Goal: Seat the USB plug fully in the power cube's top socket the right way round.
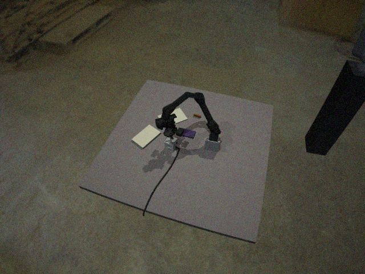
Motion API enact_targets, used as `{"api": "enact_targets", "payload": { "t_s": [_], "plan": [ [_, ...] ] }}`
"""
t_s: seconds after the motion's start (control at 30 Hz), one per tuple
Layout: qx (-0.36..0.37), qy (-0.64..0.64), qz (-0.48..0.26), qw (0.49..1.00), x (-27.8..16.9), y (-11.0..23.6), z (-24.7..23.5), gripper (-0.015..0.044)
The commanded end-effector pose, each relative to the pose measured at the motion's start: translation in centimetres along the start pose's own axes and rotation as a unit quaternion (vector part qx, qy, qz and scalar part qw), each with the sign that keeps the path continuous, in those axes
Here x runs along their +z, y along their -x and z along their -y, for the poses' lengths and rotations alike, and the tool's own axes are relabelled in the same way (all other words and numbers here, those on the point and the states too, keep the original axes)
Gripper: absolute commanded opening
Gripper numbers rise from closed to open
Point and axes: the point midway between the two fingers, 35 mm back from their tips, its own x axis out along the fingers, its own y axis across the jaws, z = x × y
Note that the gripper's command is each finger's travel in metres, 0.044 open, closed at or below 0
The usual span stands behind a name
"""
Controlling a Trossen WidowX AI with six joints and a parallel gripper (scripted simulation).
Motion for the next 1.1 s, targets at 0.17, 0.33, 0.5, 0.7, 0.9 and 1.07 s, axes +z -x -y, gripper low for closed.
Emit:
{"api": "enact_targets", "payload": {
  "t_s": [0.17,0.33,0.5,0.7,0.9,1.07],
  "plan": [
    [-0.002,0.001,-0.001,1.0,0.02,-0.15,0.05,0.0],
    [-0.002,0.001,-0.001,1.0,0.02,-0.21,0.05,0.0],
    [-0.002,0.001,-0.001,1.0,0.02,-0.27,0.05,0.0],
    [-0.002,0.001,-0.001,1.0,0.03,-0.34,0.06,0.0],
    [-0.002,0.001,-0.001,1.0,0.03,-0.42,0.06,0.0],
    [-0.002,0.001,-0.001,1.0,0.03,-0.48,0.06,0.0]
  ]
}}
